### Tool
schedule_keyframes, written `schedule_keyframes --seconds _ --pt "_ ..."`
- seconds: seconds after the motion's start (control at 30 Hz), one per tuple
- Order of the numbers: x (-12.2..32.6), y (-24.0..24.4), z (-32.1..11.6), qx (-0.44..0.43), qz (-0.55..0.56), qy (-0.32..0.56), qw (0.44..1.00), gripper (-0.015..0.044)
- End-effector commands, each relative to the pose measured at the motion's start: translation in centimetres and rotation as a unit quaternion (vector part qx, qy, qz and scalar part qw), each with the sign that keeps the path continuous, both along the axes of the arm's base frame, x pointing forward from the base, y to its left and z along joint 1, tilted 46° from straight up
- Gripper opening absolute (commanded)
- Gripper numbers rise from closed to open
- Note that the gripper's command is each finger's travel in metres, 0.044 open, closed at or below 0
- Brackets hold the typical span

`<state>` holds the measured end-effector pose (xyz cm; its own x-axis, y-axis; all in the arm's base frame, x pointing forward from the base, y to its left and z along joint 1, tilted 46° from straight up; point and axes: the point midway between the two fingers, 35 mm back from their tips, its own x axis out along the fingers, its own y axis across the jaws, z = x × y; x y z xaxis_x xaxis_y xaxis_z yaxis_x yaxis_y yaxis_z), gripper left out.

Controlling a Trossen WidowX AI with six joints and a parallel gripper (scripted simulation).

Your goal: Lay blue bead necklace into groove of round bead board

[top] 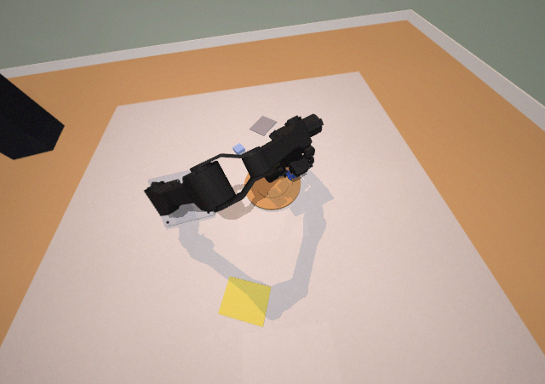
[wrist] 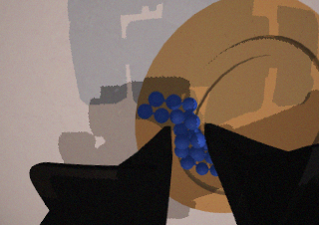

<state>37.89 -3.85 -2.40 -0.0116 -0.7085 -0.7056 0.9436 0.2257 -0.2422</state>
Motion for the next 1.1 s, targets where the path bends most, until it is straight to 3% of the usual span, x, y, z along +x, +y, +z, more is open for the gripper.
schedule_keyframes --seconds 0.0,0.93,1.07 --pt "-0.08 -0.03 -0.04 0.0 0.0 0.002 1.0 0.0" --pt "-0.08 -0.03 -0.04 0.0 0.0 0.002 1.0 0.0" --pt "0.02 0.5 0.47 -0.001 0.0 0.002 1.0 0.0105"
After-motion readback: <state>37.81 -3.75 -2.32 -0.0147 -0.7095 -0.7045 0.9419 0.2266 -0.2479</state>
